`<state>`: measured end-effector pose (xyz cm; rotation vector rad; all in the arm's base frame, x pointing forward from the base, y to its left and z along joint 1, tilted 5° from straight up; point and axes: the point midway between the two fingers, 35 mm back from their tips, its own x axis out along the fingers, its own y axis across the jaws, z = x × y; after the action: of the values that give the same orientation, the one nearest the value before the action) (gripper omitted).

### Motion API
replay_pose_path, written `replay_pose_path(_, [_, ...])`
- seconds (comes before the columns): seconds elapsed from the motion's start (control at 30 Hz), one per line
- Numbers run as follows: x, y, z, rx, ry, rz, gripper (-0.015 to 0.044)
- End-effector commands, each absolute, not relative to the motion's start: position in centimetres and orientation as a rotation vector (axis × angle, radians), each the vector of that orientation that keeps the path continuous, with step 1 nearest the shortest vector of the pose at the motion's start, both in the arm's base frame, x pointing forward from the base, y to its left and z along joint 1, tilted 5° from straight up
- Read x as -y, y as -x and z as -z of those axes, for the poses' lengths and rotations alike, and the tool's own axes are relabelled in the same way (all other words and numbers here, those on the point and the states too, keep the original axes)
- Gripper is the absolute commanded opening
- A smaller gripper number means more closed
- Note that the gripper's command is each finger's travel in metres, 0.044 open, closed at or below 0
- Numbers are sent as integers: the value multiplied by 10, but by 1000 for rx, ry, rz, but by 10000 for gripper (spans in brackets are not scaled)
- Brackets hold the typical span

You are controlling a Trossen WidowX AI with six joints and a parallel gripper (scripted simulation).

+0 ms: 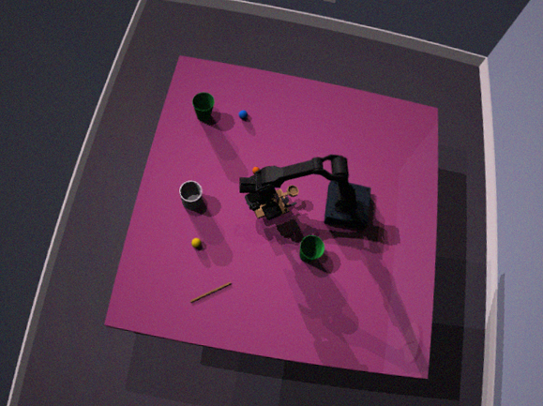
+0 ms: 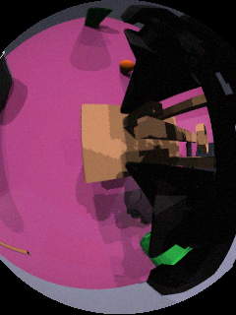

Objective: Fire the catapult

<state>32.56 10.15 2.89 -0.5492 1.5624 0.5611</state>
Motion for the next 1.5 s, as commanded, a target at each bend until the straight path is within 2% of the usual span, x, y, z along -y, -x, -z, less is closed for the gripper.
replay_pose_path(0.0, [-100, -331, -33, -1575, 450, -449, 0])
replay_pose_path(0.33, [-86, -341, -31, -1613, 205, -186, 0])
replay_pose_path(1.47, [-82, -341, 12, -1614, 200, -180, 0])
